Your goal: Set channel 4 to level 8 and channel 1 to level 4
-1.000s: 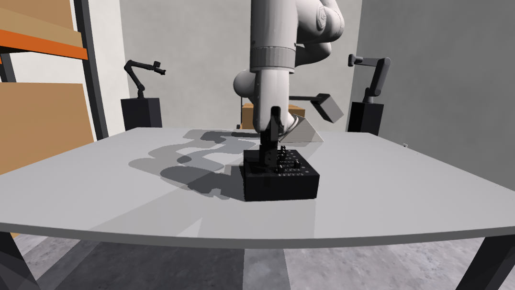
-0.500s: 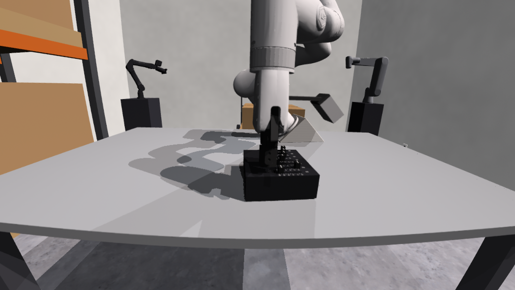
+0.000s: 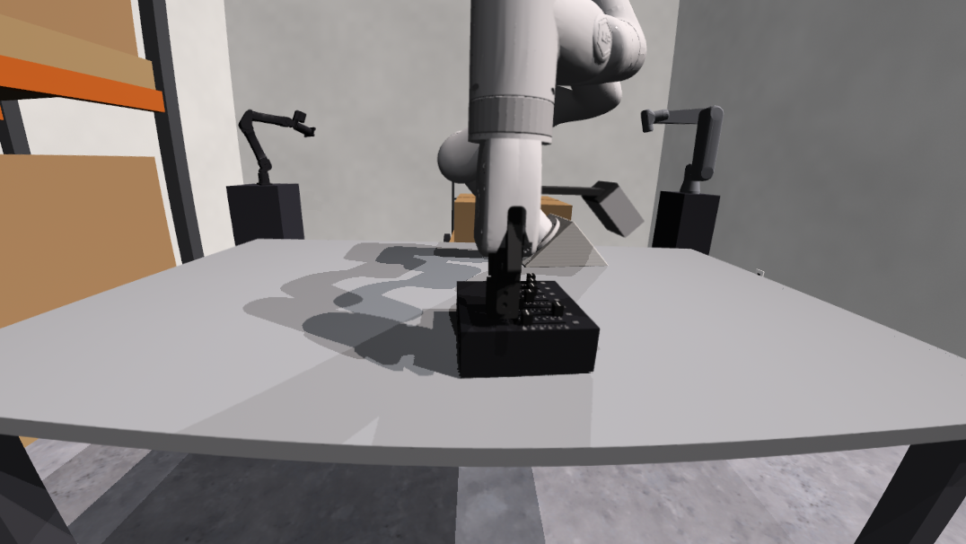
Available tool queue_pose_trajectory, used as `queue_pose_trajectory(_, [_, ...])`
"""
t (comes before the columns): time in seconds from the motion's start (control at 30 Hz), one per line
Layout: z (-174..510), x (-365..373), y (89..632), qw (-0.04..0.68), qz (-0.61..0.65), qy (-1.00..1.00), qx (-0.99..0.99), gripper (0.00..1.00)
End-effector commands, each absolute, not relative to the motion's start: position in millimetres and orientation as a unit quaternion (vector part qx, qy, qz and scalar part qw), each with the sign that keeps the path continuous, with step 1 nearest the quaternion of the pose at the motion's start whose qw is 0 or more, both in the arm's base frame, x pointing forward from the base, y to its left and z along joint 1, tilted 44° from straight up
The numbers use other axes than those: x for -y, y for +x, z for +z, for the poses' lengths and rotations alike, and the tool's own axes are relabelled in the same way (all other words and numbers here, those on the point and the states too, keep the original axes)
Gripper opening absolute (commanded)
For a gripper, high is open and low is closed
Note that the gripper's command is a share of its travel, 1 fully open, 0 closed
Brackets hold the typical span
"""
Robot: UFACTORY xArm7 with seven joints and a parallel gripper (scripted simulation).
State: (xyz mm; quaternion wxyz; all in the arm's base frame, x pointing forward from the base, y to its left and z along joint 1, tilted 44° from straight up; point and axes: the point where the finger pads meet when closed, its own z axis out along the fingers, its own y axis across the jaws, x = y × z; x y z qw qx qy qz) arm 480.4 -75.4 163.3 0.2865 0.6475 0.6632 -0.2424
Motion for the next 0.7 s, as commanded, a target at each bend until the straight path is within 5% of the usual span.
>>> queue_pose_trajectory(0.0, [162.5, 76.2, 481.5, 0.288, -0.241, 0.647, -0.664, 0.00])
queue_pose_trajectory(0.67, [160.3, 78.3, 481.8, 0.288, -0.241, 0.647, -0.664, 0.00])
